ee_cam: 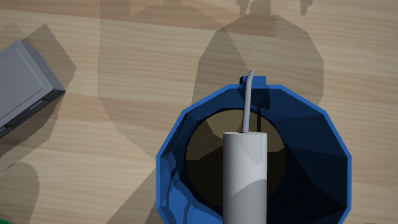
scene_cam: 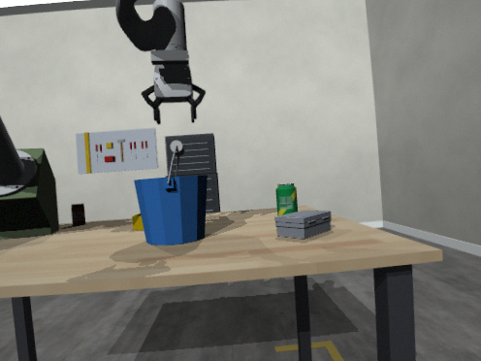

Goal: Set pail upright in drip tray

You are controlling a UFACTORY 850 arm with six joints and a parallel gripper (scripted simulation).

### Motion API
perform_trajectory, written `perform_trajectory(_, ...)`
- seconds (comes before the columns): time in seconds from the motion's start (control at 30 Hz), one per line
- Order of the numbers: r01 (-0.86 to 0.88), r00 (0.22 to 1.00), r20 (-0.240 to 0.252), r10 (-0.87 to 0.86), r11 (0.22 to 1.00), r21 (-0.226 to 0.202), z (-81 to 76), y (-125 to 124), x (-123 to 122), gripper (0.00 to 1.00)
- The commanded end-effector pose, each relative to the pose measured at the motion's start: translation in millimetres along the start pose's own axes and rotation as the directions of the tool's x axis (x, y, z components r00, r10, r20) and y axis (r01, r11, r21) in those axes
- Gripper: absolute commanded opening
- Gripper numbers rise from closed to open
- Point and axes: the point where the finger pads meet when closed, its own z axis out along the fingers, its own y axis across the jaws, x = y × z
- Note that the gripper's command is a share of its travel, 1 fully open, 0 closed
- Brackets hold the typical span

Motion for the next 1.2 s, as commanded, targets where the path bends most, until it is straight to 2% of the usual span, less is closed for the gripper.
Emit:
perform_trajectory(0.0, -0.006, 1.0, 0.0, 0.006, 1.0, 0.001, -0.6, -0.9, 0.6, 1.0)
perform_trajectory(0.63, -0.006, 1.0, 0.0, 0.006, 1.0, 0.002, 2.5, -0.9, 0.6, 1.0)
perform_trajectory(1.17, -0.006, 1.0, 0.0, 0.006, 1.0, 0.002, 28.8, -0.8, 0.5, 1.0)
